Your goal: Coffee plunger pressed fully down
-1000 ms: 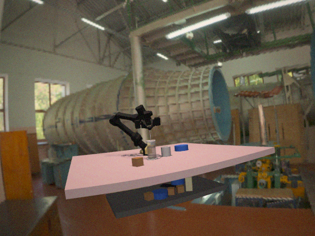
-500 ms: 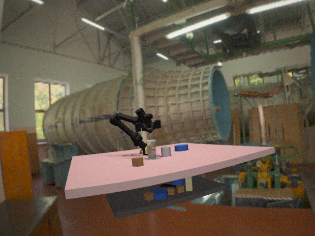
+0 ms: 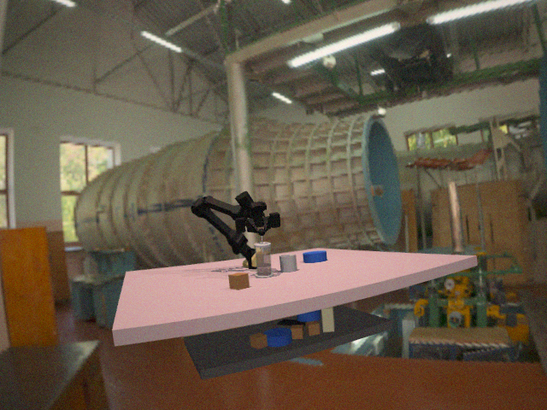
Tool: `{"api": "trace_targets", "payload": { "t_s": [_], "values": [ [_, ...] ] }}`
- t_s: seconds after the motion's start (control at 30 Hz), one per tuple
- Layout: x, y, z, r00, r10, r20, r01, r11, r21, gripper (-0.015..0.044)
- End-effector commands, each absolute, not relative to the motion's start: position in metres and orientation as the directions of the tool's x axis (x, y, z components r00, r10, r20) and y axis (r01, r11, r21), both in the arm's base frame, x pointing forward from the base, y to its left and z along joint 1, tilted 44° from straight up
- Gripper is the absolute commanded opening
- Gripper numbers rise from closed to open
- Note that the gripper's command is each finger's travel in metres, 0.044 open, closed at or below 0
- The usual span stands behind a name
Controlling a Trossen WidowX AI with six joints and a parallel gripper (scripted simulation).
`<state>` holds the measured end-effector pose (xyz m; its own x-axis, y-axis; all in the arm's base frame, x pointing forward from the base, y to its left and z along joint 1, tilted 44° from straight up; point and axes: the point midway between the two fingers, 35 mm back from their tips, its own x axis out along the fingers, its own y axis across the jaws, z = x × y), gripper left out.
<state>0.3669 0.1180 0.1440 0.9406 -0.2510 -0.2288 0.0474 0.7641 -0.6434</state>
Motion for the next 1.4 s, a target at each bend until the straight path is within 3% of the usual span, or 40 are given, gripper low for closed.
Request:
{"api": "trace_targets", "payload": {
  "t_s": [0.0,1.37],
  "values": [
    [0.3669,0.1024,0.1269,0.917,-0.3,-0.261,0.047,0.733,-0.679,0.0114],
    [0.3698,0.1079,0.1256,0.917,-0.3,-0.261,0.047,0.733,-0.679,0.0114]
  ]
}}
